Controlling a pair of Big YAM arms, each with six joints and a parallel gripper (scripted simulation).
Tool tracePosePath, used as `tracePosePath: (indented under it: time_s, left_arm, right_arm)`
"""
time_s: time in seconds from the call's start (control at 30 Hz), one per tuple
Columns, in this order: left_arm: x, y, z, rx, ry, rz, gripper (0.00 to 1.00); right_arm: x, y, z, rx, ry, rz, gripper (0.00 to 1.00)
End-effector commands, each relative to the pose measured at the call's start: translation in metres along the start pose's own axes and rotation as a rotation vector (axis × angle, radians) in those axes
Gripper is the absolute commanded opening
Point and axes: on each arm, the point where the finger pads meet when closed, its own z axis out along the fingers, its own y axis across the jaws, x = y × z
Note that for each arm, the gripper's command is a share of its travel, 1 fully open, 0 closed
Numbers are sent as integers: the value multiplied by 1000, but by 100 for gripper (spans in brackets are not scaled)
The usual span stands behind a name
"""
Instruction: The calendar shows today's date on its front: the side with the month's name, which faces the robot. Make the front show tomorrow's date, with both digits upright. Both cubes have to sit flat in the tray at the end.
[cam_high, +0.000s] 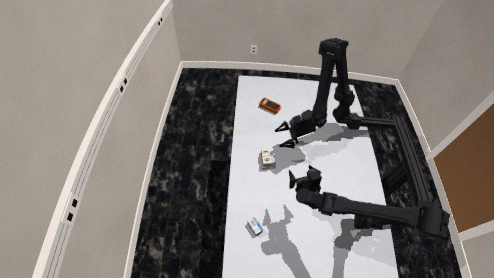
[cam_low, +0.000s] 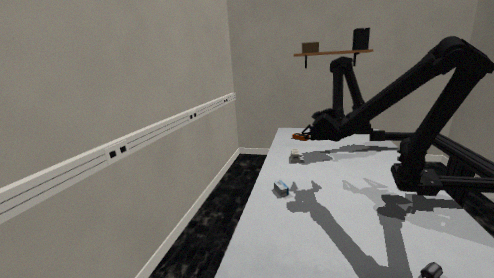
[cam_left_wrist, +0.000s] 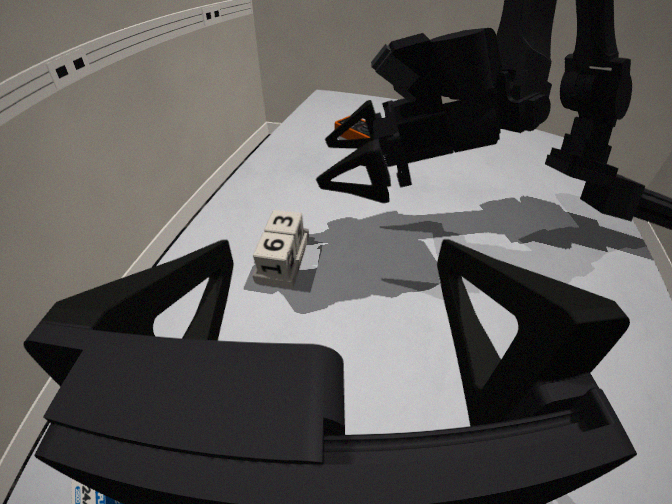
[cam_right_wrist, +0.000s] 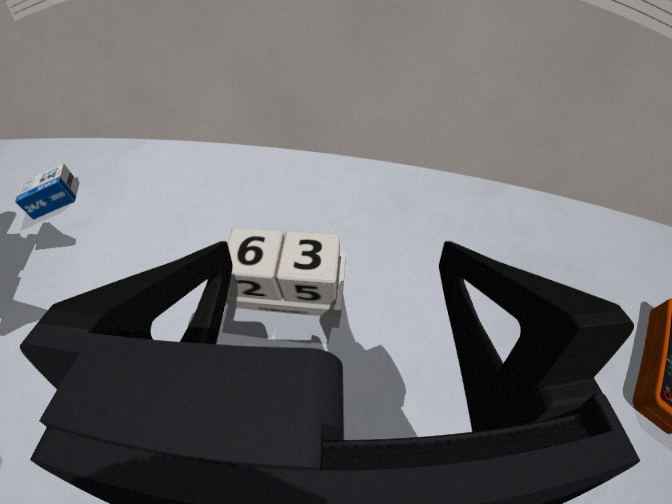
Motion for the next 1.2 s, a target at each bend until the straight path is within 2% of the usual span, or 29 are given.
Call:
tracePosePath:
  time_s: [0.0, 0.3, 0.37, 0.4, 0.63, 0.7, 1.17]
  left_arm:
    - [-12, 2, -12, -39, -45, -3, 100]
    - [-13, 1, -15, -52, -57, -6, 100]
    - [-13, -1, -14, -48, -58, -6, 100]
    - [-13, -1, -14, -48, -58, -6, 100]
    - [-17, 3, -14, -53, -63, 1, 100]
    - [-17, 3, -14, -53, -63, 1, 100]
    - [-16, 3, -10, -43, -55, 4, 100]
  right_arm:
    - [5, 47, 5, 35, -59, 57, 100]
    - [14, 60, 4, 69, -60, 34, 100]
    - [18, 59, 8, 74, -36, -15, 77]
    - [17, 56, 11, 77, -24, -42, 70]
    - [17, 71, 52, 29, 103, -276, 70]
    - [17, 71, 52, 29, 103, -276, 70]
    - [8, 91, 107, -153, 324, -648, 70]
